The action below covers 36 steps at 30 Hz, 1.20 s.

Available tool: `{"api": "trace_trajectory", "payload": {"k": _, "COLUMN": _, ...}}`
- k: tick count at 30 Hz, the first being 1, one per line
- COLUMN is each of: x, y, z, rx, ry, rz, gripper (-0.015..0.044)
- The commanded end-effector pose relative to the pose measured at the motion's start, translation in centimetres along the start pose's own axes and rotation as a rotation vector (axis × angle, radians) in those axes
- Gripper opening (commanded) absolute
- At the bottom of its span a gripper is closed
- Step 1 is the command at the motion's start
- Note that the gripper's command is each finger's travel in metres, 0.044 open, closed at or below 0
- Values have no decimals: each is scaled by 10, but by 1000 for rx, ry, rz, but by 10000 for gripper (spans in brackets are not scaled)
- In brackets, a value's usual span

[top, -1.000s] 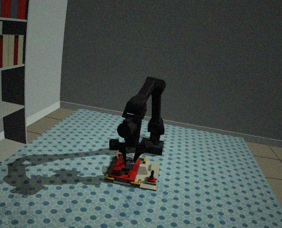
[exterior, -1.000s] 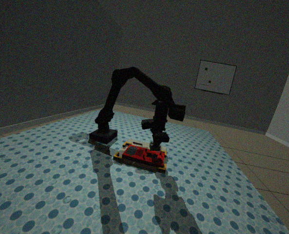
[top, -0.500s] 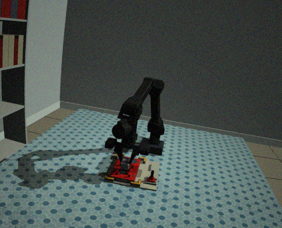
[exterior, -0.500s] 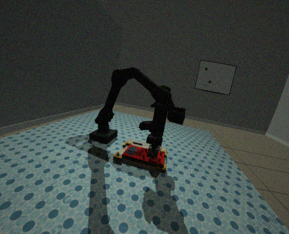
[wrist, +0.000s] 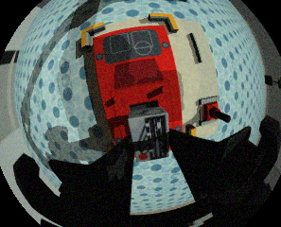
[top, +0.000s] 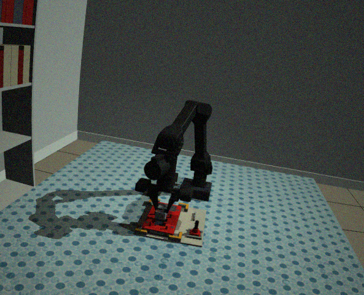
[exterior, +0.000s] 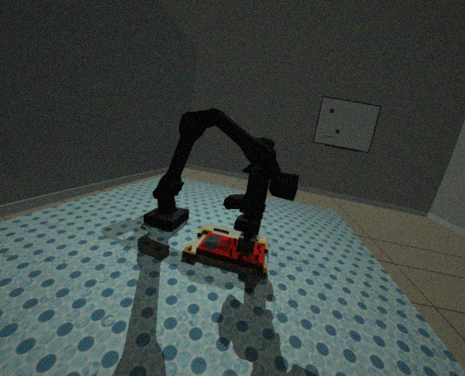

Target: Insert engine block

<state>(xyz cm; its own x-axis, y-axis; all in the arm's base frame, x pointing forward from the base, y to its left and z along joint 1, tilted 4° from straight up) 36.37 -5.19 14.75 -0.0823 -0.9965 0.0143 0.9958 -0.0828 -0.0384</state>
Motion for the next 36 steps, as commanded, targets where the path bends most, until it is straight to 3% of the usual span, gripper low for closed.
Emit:
{"api": "trace_trajectory", "payload": {"k": 1, "x": 0, "y": 0, "z": -1, "rx": 0, "ry": -4, "rz": -16, "gripper": 160}}
{"api": "trace_trajectory", "payload": {"k": 23, "x": 0, "y": 0, "z": -1, "rx": -1, "ry": -4, "rz": 146, "gripper": 160}}
{"api": "trace_trajectory", "payload": {"k": 36, "x": 0, "y": 0, "z": -1, "rx": 0, "ry": -4, "rz": -19, "gripper": 160}}
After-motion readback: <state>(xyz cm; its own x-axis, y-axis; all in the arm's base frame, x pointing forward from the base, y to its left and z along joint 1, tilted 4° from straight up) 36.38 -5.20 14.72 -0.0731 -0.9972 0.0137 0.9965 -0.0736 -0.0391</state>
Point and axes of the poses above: the point midway between the two fingers, 35 mm back from their tips, its own z axis back along the fingers, its own x axis across the jaws, y = z × x, the point moved 10 cm from there along z, back along the fingers, and after that the axes turned 10 degrees about -z, right-handed, at the moved point
